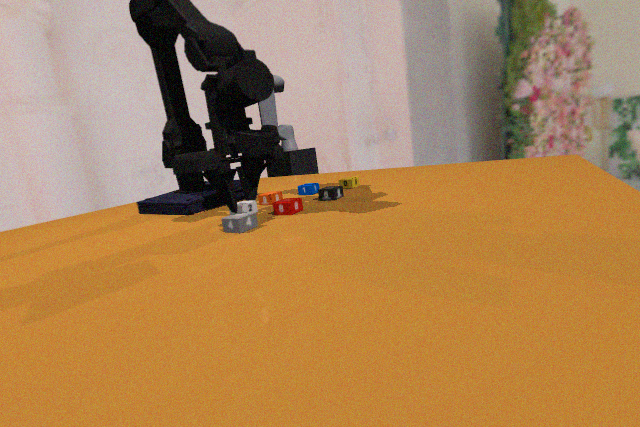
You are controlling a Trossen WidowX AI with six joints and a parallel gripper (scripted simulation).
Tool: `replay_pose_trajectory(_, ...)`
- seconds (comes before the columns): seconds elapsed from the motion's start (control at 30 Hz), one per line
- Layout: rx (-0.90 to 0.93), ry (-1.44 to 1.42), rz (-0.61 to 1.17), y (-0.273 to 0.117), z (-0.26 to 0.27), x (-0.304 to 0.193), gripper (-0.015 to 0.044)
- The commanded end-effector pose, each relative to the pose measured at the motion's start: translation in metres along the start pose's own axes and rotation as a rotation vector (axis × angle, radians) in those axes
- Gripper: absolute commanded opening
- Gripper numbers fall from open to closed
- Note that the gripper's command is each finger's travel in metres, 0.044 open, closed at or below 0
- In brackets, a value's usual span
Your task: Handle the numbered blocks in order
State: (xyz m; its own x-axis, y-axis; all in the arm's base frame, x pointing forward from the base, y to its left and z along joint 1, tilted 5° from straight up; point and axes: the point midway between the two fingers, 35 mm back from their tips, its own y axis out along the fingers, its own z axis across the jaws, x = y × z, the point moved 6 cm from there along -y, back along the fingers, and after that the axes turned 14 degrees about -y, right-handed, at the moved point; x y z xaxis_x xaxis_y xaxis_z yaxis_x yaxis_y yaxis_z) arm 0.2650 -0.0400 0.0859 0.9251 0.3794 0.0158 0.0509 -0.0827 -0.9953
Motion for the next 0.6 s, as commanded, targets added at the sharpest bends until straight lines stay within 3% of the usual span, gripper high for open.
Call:
replay_pose_trajectory(0.0,0.003,-0.004,-0.002,0.0003,0.0002,0.0001,0.012)
replay_pose_trajectory(0.57,-0.001,0.0,0.002,-0.0036,0.0005,0.0002,0.012)
